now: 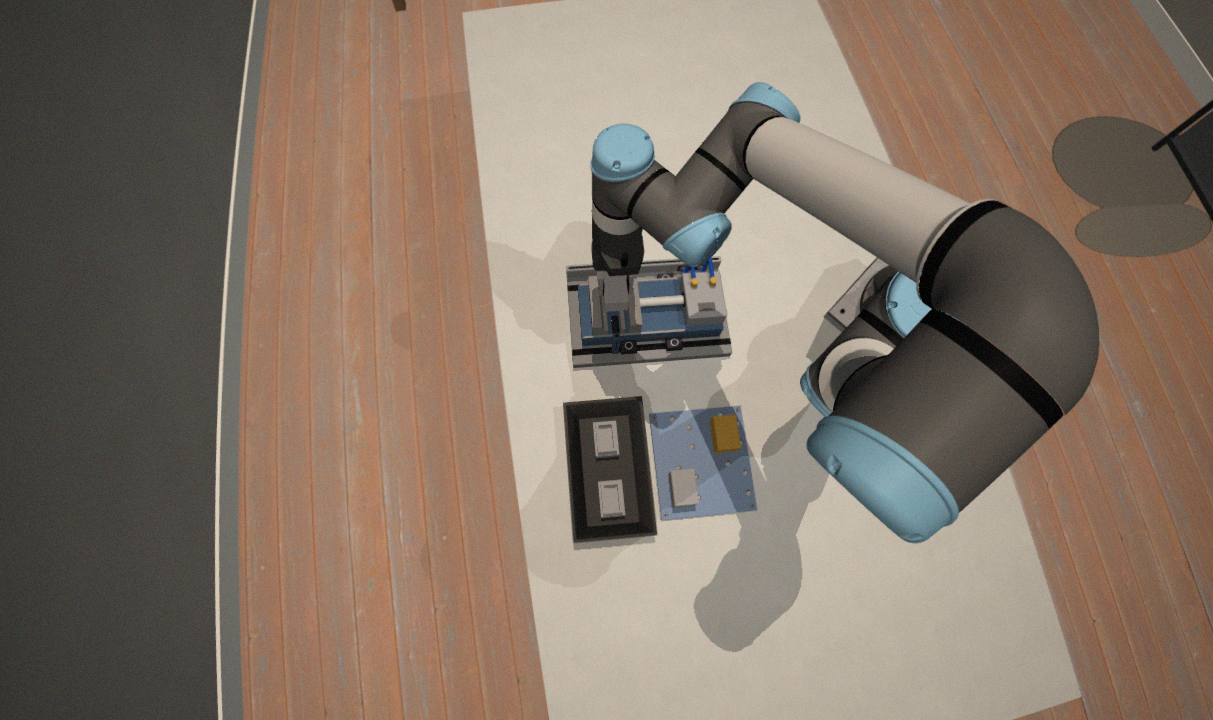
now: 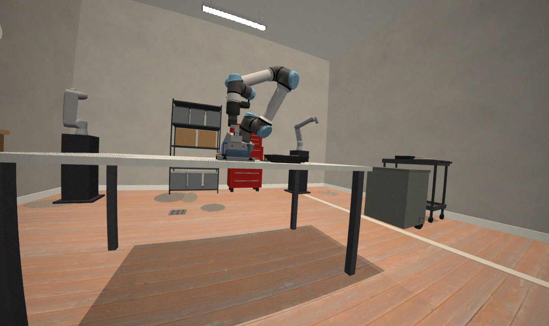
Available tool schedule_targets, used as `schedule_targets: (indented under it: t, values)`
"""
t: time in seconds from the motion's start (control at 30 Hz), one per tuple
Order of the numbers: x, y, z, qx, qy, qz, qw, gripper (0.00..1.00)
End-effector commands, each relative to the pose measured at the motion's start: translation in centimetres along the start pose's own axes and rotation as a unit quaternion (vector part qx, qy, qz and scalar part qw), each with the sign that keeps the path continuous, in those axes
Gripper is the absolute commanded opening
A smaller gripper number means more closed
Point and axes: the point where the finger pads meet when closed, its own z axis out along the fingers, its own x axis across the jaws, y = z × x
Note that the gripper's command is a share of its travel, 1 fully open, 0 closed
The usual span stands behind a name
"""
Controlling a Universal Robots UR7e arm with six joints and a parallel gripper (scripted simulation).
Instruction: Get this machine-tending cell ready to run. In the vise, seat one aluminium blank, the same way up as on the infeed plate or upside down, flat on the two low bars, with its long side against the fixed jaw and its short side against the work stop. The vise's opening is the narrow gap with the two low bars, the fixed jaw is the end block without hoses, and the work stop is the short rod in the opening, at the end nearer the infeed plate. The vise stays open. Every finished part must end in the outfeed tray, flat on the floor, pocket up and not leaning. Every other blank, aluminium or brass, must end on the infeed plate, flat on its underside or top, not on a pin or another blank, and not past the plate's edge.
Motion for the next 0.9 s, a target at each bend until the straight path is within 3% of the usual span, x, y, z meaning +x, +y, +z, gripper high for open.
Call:
schedule_targets:
  t: [0.0, 0.87]
  values:
    - [0.03, 0.02, 0.00, 0.000, 0.000, 0.000, 1.000, 0.00]
    - [0.03, 0.02, 0.67, 0.000, 0.000, 0.000, 1.000, 0.00]
